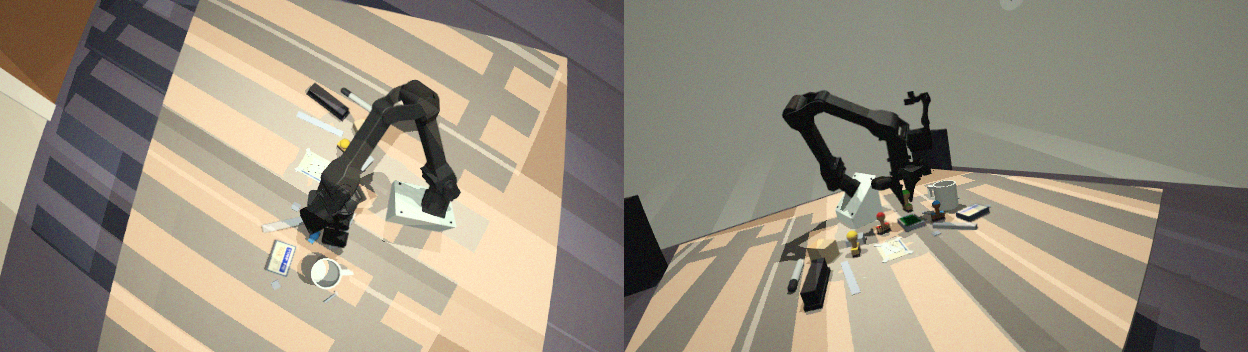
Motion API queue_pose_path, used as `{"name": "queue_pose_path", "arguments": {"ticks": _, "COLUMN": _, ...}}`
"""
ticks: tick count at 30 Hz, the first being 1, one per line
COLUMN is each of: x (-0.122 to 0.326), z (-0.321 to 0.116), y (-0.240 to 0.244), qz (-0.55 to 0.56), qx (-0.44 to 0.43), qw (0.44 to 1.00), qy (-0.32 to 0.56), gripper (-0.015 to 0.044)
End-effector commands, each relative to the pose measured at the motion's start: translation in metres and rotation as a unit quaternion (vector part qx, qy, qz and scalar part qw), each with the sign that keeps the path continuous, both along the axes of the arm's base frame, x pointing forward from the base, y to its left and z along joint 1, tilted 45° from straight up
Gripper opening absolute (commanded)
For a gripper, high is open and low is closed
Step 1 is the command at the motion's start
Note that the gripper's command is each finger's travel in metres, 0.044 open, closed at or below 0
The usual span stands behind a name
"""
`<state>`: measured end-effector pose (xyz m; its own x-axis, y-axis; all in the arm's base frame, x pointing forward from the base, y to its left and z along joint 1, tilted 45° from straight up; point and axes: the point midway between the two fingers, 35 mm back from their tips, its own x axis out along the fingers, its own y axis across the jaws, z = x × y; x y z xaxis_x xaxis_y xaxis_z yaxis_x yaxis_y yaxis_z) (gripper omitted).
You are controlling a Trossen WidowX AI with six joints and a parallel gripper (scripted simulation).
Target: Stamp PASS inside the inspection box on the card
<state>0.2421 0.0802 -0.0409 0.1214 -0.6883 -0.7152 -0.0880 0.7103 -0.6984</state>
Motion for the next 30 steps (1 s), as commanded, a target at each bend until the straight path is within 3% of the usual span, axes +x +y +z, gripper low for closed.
{"name": "queue_pose_path", "arguments": {"ticks": 1, "x": 0.0, "z": 0.005, "y": 0.006, "qz": -0.003, "qx": 0.005, "qw": 1.0, "qy": -0.004, "gripper": 0.0}}
{"name": "queue_pose_path", "arguments": {"ticks": 13, "x": 0.001, "z": 0.019, "y": 0.015, "qz": 0.0, "qx": 0.005, "qw": 1.0, "qy": -0.001, "gripper": 0.0}}
{"name": "queue_pose_path", "arguments": {"ticks": 30, "x": 0.085, "z": 0.089, "y": -0.041, "qz": 0.074, "qx": -0.007, "qw": 0.995, "qy": 0.068, "gripper": 0.0}}
